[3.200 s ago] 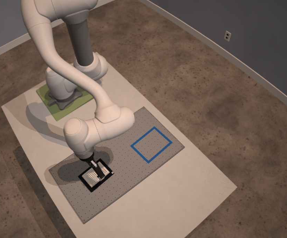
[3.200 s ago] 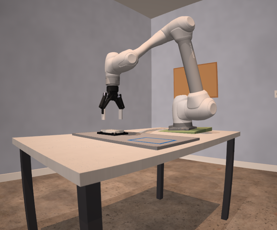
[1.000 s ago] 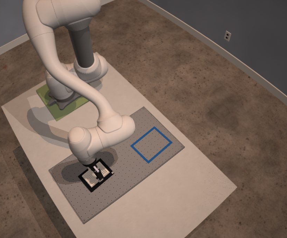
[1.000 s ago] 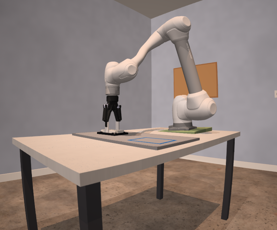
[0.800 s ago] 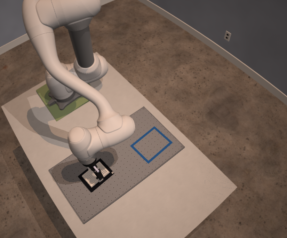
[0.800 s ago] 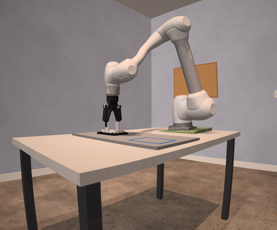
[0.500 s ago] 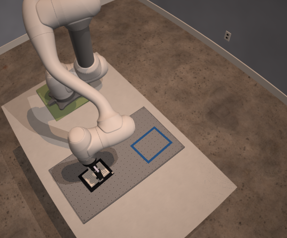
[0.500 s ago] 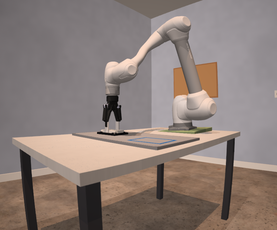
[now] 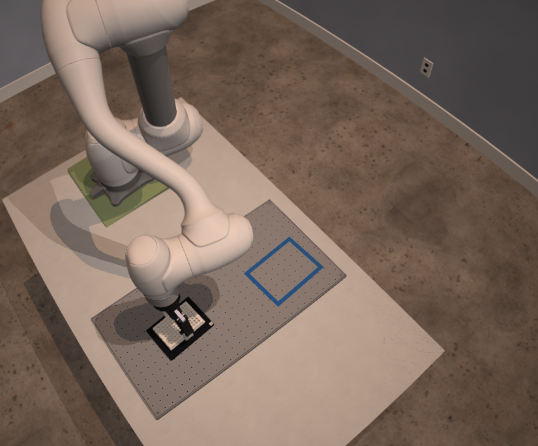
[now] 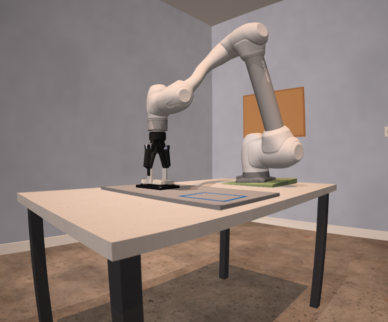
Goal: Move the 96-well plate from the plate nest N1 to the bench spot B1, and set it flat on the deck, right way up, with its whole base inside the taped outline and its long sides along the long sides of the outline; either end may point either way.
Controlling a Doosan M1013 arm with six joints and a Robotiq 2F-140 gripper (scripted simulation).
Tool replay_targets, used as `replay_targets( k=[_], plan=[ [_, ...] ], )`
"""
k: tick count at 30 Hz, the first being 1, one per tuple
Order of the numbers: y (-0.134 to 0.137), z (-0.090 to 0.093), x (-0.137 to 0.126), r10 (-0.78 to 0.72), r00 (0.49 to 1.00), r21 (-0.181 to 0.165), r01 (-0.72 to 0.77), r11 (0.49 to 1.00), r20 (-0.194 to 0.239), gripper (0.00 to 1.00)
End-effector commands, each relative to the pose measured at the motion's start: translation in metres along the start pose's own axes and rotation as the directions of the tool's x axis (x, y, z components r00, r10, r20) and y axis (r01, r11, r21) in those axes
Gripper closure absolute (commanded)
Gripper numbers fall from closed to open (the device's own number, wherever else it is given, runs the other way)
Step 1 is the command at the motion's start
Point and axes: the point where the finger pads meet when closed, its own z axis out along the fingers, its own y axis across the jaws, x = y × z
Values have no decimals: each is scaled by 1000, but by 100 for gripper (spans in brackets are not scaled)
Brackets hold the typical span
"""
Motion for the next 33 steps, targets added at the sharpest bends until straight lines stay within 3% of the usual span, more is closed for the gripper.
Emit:
replay_targets(
  k=[1,33],
  plan=[
    [0,-6,0,0,1000,0,0,1000,0,100],
    [0,-53,0,0,1000,0,0,1000,0,100]
  ],
)
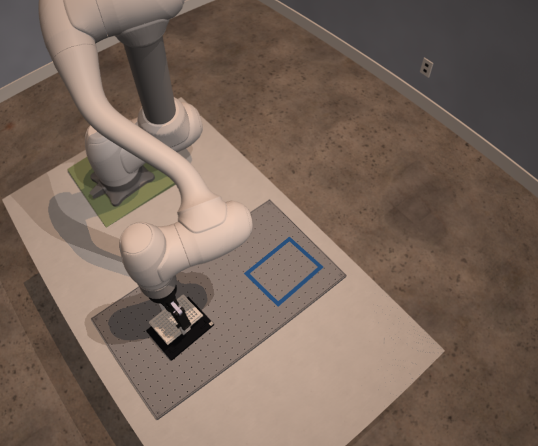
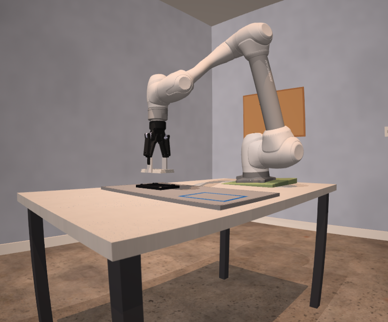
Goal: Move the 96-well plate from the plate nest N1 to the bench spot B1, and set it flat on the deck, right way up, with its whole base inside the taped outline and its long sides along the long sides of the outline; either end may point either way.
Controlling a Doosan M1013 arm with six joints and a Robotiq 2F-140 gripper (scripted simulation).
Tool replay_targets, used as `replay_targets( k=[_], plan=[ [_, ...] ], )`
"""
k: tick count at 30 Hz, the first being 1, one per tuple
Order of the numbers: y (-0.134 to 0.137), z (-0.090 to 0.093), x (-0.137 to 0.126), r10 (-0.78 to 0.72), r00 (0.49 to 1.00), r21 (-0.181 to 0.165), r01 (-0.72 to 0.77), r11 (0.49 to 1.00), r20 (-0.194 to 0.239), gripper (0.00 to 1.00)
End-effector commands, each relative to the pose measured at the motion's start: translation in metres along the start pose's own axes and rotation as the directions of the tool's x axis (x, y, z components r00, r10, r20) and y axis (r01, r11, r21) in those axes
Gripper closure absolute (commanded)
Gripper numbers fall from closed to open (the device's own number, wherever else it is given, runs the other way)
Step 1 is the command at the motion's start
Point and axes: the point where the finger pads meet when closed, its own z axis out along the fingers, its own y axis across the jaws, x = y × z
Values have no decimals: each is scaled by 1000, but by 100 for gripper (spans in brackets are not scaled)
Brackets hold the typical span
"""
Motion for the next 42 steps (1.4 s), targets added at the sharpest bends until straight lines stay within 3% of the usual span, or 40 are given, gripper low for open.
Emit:
replay_targets(
  k=[1,22,42],
  plan=[
    [0,-6,0,0,1000,0,0,1000,0,100],
    [0,-6,0,0,1000,0,0,1000,0,100],
    [-12,-4,-59,15,1000,0,-15,1000,0,100]
  ],
)
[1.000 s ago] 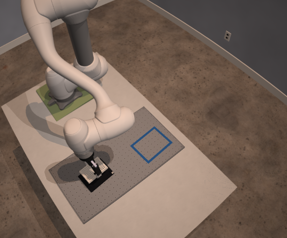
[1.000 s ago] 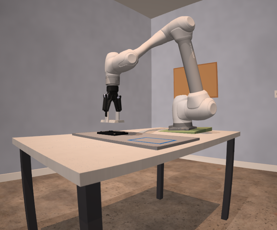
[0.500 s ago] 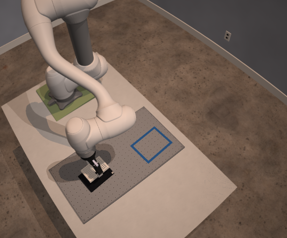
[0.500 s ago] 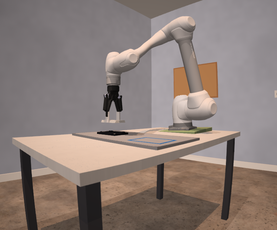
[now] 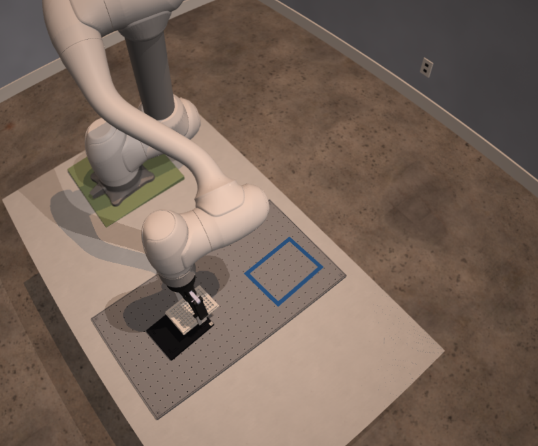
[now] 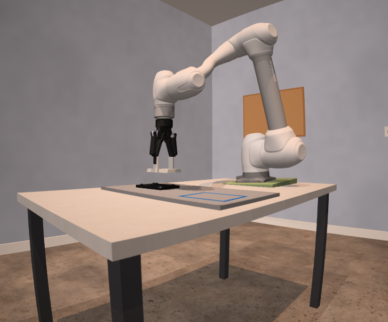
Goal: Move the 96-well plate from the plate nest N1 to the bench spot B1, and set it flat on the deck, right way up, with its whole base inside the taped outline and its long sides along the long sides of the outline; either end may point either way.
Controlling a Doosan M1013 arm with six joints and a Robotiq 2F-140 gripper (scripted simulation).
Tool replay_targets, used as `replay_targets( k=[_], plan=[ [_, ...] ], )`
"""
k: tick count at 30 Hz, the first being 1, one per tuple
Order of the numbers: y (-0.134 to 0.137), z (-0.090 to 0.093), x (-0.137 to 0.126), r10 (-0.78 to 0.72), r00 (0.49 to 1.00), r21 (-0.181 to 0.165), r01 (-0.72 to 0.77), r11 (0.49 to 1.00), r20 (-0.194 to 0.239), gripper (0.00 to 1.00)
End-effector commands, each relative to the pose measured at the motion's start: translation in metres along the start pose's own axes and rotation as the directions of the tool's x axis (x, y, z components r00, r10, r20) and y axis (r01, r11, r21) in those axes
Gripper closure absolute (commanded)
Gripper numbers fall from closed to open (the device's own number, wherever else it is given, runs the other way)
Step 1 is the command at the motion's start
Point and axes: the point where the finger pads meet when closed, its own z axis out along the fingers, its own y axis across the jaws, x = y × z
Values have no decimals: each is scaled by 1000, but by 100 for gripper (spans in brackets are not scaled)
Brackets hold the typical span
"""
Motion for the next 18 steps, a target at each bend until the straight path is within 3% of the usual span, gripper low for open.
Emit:
replay_targets(
  k=[1,18],
  plan=[
    [-2,0,-11,0,1000,0,0,1000,0,100],
    [-11,2,-60,0,1000,0,0,1000,0,100]
  ],
)
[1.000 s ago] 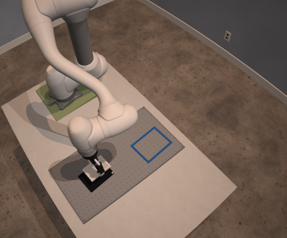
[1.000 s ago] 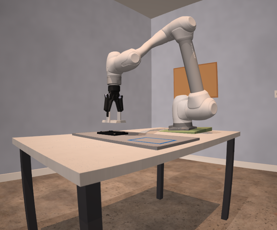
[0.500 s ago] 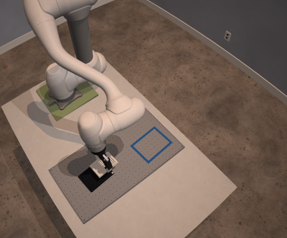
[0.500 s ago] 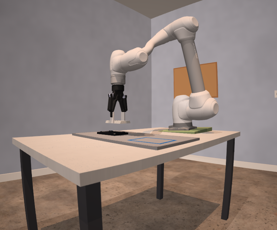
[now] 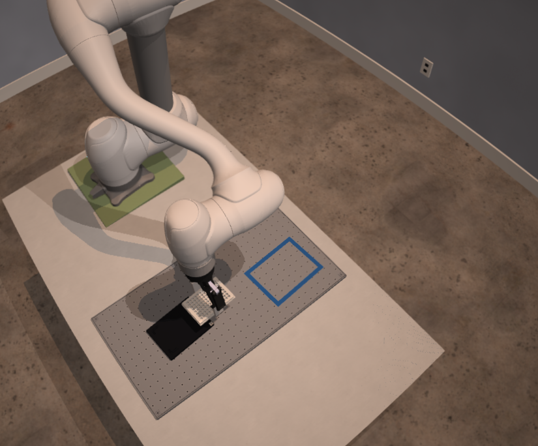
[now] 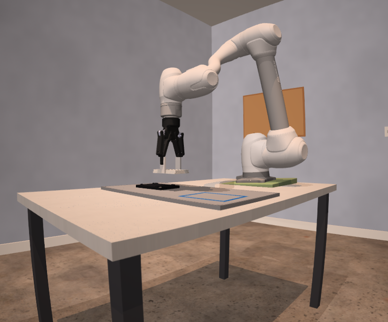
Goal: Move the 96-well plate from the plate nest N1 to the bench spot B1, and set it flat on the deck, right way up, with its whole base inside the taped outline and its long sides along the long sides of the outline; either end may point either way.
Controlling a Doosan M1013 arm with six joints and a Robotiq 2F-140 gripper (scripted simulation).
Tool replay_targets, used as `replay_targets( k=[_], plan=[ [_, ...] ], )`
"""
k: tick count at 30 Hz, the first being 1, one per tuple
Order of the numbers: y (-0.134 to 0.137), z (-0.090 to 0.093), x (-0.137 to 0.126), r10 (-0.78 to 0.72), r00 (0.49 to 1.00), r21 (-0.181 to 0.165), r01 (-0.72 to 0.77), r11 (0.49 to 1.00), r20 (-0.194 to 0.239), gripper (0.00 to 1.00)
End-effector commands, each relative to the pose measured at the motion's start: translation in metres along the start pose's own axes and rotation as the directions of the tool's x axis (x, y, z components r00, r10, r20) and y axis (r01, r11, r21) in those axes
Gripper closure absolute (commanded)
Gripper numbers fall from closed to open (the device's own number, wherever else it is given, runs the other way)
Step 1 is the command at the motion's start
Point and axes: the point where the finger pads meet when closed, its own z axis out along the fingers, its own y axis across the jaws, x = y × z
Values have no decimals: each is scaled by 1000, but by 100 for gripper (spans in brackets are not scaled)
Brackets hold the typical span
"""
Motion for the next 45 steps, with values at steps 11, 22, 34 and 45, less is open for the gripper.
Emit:
replay_targets(
  k=[11,22,34,45],
  plan=[
    [-8,1,-44,0,1000,0,0,1000,0,100],
    [-14,2,-74,0,1000,0,0,1000,0,100],
    [-20,3,-106,0,1000,0,0,1000,0,100],
    [-26,5,-142,0,1000,0,0,1000,0,100]
  ],
)
